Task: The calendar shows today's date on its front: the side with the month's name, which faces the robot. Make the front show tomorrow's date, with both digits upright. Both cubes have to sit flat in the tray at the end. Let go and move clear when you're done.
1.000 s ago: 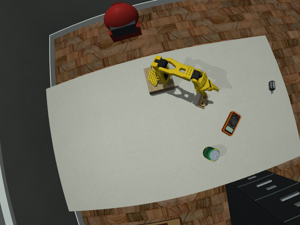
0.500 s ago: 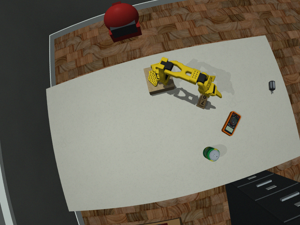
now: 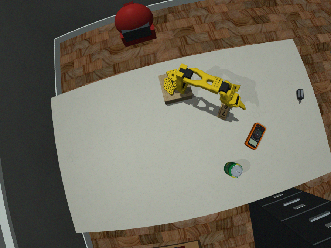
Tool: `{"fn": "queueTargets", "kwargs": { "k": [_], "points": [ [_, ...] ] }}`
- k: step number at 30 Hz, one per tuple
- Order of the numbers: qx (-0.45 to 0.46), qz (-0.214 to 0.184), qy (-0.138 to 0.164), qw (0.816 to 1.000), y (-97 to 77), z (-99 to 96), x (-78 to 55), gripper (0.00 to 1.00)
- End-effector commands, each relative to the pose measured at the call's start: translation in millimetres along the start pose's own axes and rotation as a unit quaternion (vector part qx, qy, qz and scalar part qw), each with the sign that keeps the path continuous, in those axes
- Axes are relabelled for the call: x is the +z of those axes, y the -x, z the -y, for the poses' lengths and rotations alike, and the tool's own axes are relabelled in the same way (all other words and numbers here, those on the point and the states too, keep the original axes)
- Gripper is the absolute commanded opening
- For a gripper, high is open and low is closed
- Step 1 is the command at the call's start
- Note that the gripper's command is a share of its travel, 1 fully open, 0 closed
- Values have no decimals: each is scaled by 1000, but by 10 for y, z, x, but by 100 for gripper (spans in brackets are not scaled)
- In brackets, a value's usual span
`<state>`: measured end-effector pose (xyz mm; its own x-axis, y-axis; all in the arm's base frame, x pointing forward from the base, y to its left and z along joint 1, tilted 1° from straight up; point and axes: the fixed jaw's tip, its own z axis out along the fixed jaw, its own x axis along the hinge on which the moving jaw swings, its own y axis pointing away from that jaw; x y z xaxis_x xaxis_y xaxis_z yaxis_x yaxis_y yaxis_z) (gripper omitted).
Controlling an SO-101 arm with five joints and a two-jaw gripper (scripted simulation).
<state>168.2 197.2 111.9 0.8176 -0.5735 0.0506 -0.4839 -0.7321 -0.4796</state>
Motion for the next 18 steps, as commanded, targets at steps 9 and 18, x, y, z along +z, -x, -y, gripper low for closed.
{"fn": "queueTargets", "kwargs": {
  "k": [9, 18],
  "points": [
    [10, 2, 38, 999, -18, -89, 128, 35],
    [10, 11, 131, 991, 12, -364, 459, 35]
  ]
}}
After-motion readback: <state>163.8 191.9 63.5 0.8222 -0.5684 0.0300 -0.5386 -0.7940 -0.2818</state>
